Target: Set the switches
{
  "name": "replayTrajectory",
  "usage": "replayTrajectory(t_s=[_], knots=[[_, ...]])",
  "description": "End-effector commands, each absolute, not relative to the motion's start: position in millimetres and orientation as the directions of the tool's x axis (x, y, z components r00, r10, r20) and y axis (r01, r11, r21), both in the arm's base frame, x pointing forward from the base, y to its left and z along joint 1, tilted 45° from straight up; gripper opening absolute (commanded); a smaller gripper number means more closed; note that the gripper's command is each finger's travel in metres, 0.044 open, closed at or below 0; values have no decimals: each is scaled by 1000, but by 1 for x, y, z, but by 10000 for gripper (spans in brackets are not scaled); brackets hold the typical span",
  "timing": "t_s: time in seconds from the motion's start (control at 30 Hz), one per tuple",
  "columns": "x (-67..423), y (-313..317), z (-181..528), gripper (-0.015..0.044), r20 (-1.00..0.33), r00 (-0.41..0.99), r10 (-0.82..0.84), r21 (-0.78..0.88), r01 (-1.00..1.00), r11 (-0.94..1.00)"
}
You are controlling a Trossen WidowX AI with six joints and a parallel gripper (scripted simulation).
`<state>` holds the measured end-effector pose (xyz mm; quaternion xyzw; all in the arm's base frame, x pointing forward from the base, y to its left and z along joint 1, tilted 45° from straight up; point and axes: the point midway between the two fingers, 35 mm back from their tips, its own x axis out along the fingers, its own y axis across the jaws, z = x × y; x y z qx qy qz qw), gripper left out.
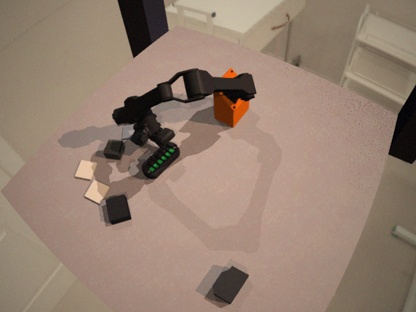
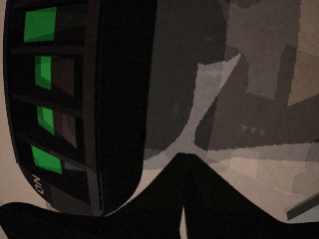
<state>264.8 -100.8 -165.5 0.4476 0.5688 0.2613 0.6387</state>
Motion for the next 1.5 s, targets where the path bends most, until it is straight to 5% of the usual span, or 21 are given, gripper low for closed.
replayTrajectory(t_s=[0.0, 1.47], knots=[[264, -96, -169, 0, -487, 217, 846, 872, 183, 455], [268, -84, -157, 0, -486, 217, 846, 872, 183, 454]])
